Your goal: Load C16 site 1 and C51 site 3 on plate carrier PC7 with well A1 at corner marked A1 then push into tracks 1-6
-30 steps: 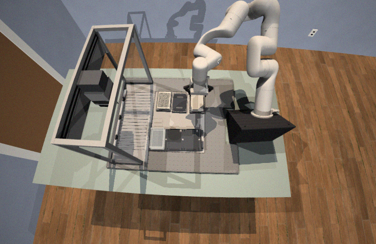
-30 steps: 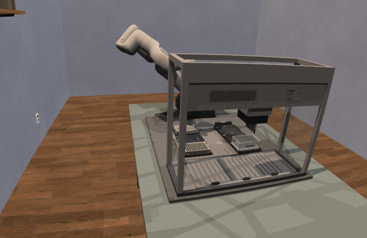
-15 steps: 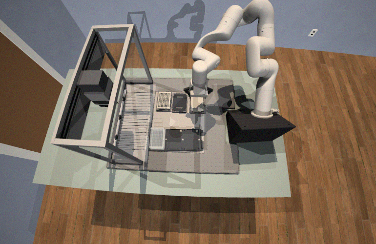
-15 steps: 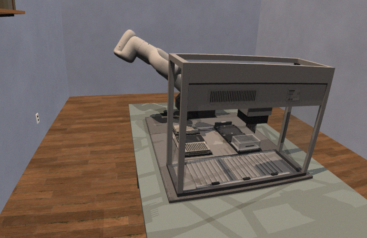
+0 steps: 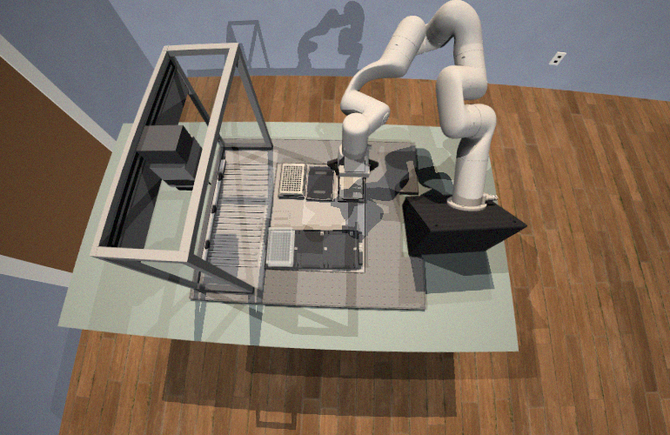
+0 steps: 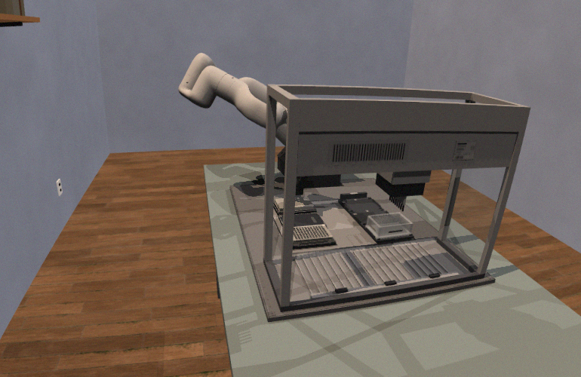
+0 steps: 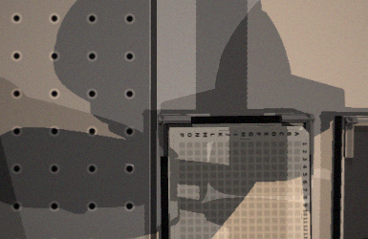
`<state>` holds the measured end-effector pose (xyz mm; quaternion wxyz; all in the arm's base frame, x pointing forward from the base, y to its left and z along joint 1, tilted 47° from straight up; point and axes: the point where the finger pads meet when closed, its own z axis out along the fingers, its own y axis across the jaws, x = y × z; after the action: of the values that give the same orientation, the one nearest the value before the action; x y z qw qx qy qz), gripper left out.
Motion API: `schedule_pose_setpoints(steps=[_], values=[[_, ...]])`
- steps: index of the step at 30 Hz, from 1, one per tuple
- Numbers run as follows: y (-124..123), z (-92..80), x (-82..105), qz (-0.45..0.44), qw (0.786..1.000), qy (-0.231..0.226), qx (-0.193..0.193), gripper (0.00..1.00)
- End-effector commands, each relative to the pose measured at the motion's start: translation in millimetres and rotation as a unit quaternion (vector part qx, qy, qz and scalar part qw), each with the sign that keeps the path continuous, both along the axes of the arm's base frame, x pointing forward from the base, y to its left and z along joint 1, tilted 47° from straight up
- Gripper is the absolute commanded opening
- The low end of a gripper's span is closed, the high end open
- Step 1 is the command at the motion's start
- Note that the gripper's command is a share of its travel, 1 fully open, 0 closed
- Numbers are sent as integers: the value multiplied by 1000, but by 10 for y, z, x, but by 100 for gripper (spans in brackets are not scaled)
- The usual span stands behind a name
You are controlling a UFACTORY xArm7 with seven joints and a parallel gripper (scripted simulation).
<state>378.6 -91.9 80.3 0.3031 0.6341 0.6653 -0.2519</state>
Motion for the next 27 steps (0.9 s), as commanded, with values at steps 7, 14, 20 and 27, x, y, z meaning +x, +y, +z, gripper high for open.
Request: schedule_pose_setpoints(steps=[7,14,20,27], values=[[-97,-98,25,1,1000,-1,-1,100],[-181,-179,34,1,1000,-1,-1,100],[-229,-225,40,1,1000,-1,-1,100],[-242,-237,42,1,1000,-1,-1,100]])
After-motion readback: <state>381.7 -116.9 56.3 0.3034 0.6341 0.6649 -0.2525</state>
